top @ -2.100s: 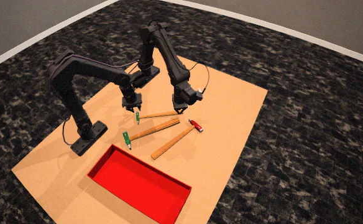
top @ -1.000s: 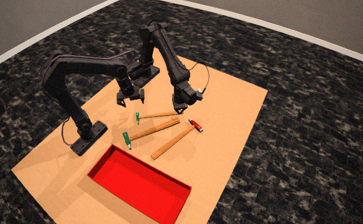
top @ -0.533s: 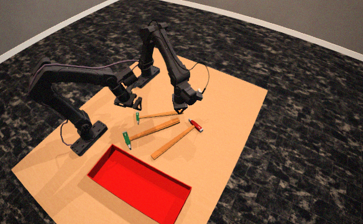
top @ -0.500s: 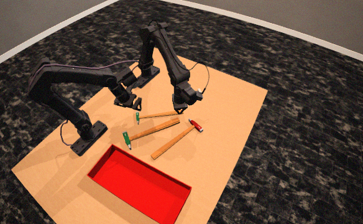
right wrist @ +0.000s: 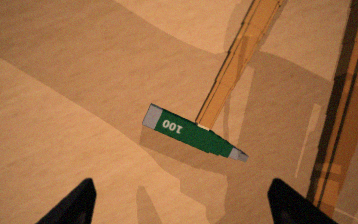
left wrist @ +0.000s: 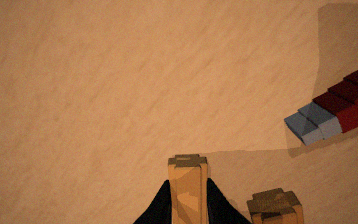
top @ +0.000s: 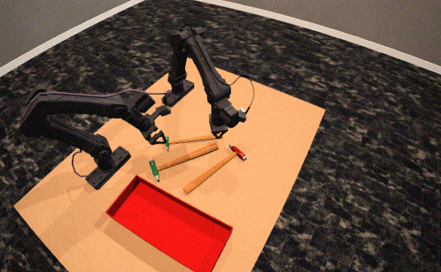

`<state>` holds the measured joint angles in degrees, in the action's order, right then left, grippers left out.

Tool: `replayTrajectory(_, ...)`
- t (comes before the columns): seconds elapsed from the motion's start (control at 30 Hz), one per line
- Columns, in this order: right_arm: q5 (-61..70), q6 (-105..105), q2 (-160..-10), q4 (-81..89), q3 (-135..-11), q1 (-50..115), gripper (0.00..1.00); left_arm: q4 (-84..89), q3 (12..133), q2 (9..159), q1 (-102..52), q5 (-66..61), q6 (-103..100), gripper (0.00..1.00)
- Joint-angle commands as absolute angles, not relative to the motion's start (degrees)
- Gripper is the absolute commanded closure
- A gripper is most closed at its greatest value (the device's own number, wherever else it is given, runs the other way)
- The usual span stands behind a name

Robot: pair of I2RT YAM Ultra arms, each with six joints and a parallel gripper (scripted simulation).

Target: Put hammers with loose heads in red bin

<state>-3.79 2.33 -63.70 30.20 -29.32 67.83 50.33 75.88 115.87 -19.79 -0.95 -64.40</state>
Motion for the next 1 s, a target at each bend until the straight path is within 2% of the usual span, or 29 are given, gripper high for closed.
replayTrajectory(0.0, -6.55, -7.96, -61.25, 26.75, -26.99, 68.91, 0.0, 49.68, 75.67, 116.17, -19.76, 0.01, -64.42, 0.83)
replayTrajectory(0.4, -16.19, -30.95, -56.11, 22.91, -20.12, 75.59, 0.0, 49.68, 75.67, 116.17, -19.76, 0.01, -64.42, 0.83)
replayTrajectory(0.97, -17.36, -31.8, -56.77, 23.79, -19.86, 77.62, 0.0, 49.67, 76.06, 115.65, -19.76, 0.01, -64.41, 0.83)
